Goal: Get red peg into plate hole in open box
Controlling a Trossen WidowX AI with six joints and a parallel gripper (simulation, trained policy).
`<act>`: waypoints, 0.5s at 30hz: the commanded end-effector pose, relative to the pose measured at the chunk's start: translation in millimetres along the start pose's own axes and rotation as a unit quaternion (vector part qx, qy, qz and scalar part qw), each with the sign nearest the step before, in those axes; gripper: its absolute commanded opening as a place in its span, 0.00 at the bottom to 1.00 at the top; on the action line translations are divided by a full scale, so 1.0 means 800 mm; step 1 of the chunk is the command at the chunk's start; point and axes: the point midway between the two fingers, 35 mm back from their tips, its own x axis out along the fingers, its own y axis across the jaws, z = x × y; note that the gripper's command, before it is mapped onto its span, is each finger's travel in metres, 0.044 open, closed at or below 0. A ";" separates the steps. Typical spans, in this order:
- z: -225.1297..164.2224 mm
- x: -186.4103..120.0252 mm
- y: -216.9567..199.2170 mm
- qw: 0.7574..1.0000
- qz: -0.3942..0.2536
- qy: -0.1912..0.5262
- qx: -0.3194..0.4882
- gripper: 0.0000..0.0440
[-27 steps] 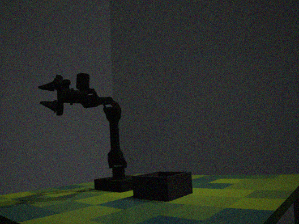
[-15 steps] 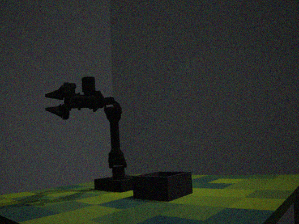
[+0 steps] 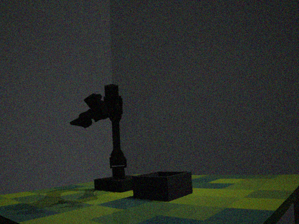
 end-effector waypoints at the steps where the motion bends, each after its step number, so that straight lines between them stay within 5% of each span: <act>1: -0.043 -0.034 0.027 0.997 0.038 0.048 -0.048 1.00; 15: -0.158 -0.187 0.069 0.950 0.163 0.185 -0.191 1.00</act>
